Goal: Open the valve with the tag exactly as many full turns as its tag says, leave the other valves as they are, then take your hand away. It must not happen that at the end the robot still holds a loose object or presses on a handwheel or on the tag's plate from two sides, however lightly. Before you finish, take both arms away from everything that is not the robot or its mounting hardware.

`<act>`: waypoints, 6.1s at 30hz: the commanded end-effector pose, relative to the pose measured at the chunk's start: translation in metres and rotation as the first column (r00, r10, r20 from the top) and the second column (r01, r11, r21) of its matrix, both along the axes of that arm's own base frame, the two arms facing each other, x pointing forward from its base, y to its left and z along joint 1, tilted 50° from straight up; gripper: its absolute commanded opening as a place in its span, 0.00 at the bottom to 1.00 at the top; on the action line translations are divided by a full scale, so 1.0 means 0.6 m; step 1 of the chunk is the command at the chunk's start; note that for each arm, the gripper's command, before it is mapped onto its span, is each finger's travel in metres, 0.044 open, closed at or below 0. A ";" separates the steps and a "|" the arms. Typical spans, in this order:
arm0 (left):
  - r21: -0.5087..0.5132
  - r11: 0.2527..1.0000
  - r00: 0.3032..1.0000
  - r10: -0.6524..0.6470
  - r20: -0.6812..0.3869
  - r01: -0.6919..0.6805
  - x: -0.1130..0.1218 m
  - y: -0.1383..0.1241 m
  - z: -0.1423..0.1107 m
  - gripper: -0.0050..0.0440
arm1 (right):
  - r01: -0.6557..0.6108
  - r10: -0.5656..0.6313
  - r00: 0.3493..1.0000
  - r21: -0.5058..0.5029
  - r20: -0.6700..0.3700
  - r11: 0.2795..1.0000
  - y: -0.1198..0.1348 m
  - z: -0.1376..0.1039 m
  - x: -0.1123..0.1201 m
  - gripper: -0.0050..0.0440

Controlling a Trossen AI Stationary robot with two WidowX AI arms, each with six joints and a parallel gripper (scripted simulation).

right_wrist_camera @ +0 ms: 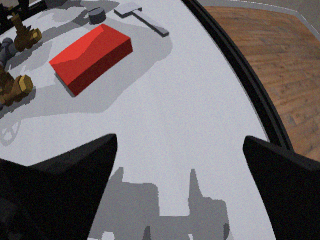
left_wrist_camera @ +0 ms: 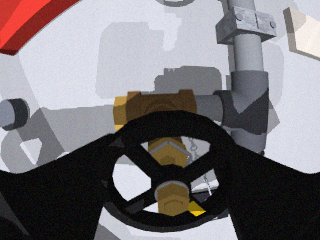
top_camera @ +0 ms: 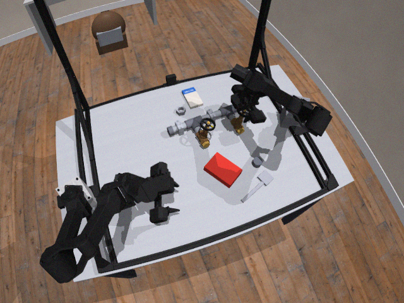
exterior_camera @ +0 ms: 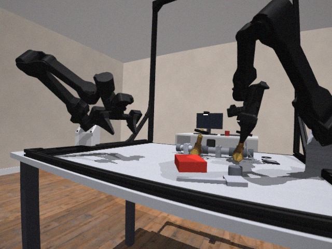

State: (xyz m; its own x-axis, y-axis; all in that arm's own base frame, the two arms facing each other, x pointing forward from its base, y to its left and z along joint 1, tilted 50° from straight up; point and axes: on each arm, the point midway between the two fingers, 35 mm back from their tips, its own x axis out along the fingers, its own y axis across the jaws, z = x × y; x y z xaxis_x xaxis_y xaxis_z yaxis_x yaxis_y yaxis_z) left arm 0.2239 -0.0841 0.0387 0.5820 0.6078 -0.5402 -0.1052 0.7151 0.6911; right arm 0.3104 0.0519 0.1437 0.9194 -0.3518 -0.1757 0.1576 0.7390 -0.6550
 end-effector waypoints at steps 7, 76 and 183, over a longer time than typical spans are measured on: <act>-0.379 0.893 0.889 0.360 0.283 -0.242 0.000 0.000 0.000 0.10 | 0.000 0.000 1.000 0.000 0.000 1.000 0.000 0.000 0.000 0.92; 0.329 0.769 0.758 -0.288 -0.586 0.547 0.000 0.000 0.000 0.72 | 0.000 0.000 1.000 0.000 0.000 1.000 0.000 0.000 0.000 0.92; 0.315 0.817 0.809 -0.279 -0.518 0.483 0.000 0.000 0.000 0.92 | 0.000 0.000 1.000 0.000 0.000 1.000 0.000 0.000 0.000 0.92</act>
